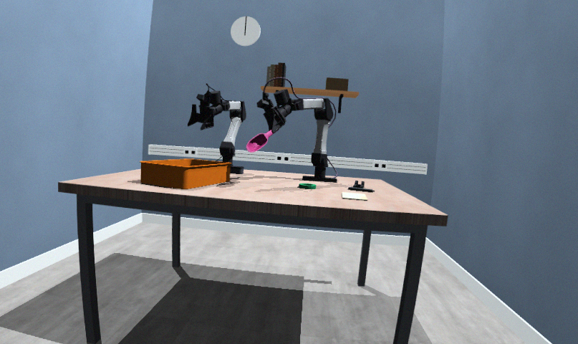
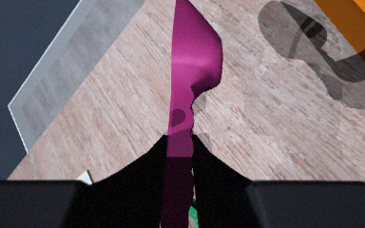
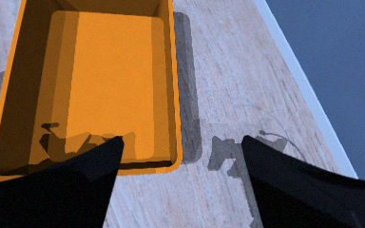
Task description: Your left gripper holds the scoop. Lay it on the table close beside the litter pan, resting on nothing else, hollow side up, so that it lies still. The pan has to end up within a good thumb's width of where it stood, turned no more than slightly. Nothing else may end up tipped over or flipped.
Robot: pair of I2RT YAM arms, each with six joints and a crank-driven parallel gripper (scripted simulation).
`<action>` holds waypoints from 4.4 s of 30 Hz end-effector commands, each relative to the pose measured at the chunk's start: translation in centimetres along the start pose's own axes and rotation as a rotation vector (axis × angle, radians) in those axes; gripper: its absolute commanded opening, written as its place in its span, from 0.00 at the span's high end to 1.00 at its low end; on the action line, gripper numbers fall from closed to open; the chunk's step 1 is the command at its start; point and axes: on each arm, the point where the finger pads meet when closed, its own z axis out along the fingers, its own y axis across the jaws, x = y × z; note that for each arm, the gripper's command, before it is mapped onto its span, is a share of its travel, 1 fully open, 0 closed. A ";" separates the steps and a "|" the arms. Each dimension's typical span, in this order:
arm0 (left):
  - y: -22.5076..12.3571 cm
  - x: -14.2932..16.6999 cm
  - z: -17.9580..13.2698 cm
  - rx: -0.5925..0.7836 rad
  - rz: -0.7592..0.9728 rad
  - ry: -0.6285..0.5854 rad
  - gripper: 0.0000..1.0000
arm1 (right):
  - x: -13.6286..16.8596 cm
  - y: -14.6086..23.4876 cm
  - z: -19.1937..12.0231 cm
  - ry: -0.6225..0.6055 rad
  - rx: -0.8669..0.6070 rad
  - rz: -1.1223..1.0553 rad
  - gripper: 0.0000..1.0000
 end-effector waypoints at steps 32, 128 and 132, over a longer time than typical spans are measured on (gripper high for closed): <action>-30.9 1.5 -9.1 0.033 1.101 -0.736 0.88 | -16.4 21.9 -7.9 -0.327 -0.640 -0.034 0.00; -30.3 12.1 -8.1 -0.048 1.215 -0.666 0.13 | 3.6 1.4 -32.8 -0.280 -1.075 -0.157 0.00; -29.3 13.8 -10.5 -0.040 1.210 -0.656 0.13 | 3.6 1.4 -32.8 -0.280 -1.075 -0.157 0.00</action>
